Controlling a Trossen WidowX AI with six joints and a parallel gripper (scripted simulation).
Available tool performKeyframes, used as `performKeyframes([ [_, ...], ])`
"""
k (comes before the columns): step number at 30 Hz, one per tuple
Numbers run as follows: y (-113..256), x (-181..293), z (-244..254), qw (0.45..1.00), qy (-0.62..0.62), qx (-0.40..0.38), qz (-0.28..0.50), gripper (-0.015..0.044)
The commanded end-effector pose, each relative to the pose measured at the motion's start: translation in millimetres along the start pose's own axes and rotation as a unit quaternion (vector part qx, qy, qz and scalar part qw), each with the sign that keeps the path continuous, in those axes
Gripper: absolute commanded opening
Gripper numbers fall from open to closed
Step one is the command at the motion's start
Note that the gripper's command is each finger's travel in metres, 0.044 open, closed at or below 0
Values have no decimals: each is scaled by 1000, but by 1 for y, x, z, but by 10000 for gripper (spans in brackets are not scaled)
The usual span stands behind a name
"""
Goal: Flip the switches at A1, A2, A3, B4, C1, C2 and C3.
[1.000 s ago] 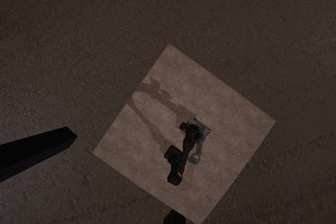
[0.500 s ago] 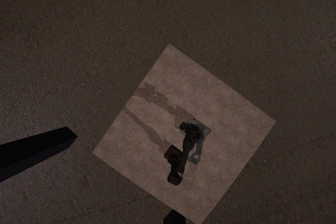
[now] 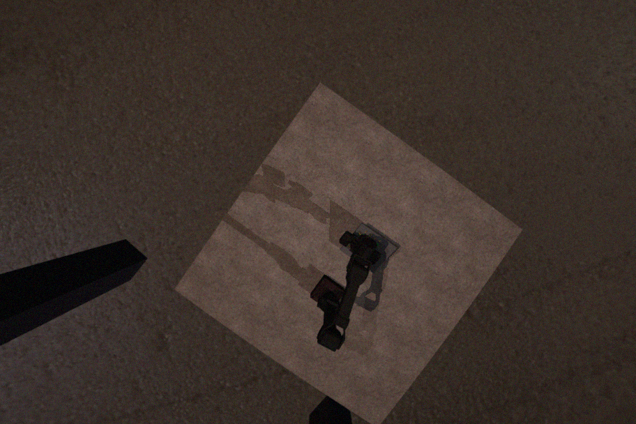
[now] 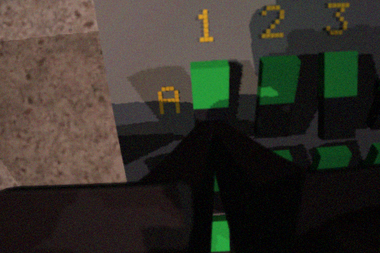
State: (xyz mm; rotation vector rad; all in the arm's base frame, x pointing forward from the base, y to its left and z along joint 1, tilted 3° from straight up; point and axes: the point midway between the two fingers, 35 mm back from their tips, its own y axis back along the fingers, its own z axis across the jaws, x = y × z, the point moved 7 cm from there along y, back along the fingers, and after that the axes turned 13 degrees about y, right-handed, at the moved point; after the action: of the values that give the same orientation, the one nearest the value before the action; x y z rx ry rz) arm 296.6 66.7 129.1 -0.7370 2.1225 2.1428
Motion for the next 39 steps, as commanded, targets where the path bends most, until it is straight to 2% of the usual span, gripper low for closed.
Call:
performKeyframes([
  [1,30,-4,-1,1000,-1,0,4,0],
  [4,63,-4,-1,1000,-2,-1,11,0],
  [11,63,-5,-3,1000,-2,-1,11,0],
  [14,63,-16,-28,1000,-1,0,10,0],
  [17,63,-17,-30,1000,-1,0,10,0],
  [22,28,-18,-31,1000,-1,-3,22,0],
  [39,8,-18,-31,1000,-1,-3,22,0],
])
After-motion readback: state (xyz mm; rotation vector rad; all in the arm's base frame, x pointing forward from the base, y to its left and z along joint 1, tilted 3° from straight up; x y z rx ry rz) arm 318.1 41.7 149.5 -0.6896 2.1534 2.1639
